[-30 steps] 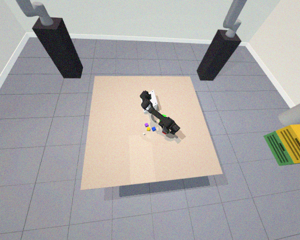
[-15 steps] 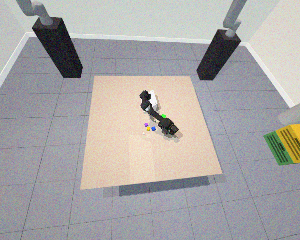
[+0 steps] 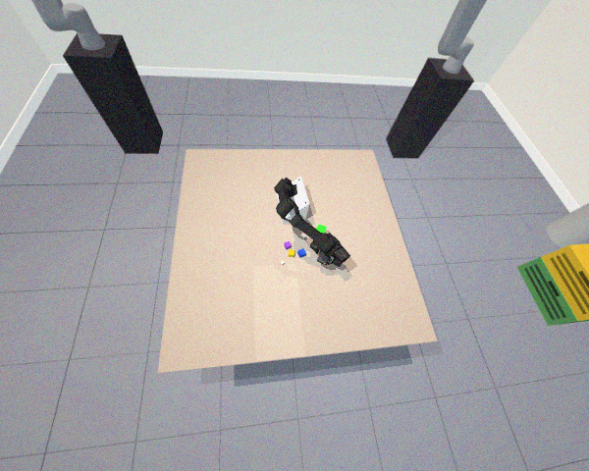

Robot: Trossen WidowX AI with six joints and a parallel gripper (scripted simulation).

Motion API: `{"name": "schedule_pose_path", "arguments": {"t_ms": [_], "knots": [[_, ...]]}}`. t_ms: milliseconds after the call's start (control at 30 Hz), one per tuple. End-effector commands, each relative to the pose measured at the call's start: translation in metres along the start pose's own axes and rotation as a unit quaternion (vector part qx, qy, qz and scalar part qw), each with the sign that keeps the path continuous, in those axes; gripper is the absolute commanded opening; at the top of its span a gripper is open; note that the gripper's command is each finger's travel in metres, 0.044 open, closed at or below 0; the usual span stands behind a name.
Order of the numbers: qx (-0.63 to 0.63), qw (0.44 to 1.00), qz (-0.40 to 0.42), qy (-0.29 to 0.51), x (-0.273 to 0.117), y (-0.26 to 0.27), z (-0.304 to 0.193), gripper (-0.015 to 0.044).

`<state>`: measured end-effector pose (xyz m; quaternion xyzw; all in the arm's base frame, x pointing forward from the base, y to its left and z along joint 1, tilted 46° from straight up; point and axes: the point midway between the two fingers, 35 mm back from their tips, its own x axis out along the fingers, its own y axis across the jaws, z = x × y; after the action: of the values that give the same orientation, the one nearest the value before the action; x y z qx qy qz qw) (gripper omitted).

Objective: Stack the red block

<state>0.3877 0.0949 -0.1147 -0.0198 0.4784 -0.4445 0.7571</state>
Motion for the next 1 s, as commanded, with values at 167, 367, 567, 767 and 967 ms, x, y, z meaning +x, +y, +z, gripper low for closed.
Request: {"name": "schedule_pose_path", "arguments": {"t_ms": [167, 367, 567, 767, 967], "knots": [[-0.003, 1.0, -0.001, -0.001, 0.002, -0.001, 0.0, 0.044], [0.0, 1.0, -0.001, 0.0, 0.0, -0.001, 0.0, 0.0309], [0.0, 1.0, -0.001, 0.0, 0.0, -0.001, 0.0, 0.0171], [0.0, 1.0, -0.001, 0.0, -0.001, -0.001, 0.0, 0.0111], [-0.003, 1.0, -0.001, 0.0, -0.028, 0.0, 0.0, 0.0]]}}
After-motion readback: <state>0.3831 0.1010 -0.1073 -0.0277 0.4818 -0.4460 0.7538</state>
